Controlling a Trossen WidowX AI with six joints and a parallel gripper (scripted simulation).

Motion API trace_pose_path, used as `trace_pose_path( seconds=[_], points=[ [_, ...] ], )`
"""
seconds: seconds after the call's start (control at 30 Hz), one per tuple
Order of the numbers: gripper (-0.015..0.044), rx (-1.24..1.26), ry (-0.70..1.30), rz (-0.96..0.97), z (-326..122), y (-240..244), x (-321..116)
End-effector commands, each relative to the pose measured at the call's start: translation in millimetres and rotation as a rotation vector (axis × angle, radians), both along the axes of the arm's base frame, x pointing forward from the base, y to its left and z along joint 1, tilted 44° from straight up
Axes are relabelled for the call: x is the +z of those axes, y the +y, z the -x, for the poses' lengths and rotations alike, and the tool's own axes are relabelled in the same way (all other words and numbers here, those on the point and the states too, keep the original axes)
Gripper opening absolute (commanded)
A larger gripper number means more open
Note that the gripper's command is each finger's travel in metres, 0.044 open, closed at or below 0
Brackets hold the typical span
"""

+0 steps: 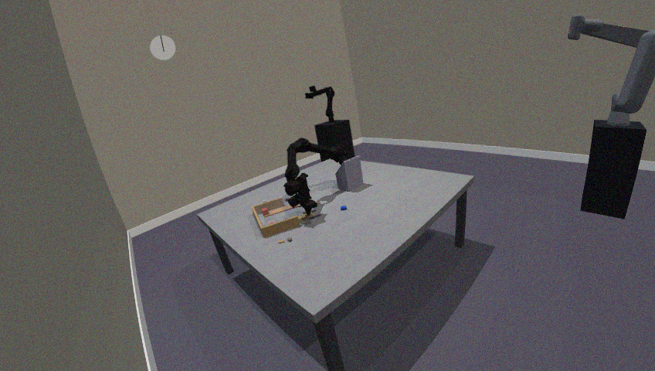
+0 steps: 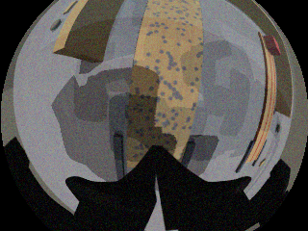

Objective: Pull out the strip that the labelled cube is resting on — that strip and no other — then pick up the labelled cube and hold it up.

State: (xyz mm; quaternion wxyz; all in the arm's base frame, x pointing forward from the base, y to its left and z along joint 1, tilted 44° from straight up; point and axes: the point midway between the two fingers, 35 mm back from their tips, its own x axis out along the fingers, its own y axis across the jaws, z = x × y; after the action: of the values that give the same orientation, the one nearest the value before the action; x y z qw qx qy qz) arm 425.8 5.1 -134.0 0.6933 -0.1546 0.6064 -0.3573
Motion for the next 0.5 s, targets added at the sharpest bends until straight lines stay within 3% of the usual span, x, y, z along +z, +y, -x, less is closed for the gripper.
trace_pose_path(
  seconds=[0.0, 0.47],
  points=[
    [0.0000, 0.004, 0.001, 0.005, -0.2, -1.3, -0.6],
    [0.0000, 0.004, 0.001, 0.005, -0.6, -2.2, -1.7]
  ],
)
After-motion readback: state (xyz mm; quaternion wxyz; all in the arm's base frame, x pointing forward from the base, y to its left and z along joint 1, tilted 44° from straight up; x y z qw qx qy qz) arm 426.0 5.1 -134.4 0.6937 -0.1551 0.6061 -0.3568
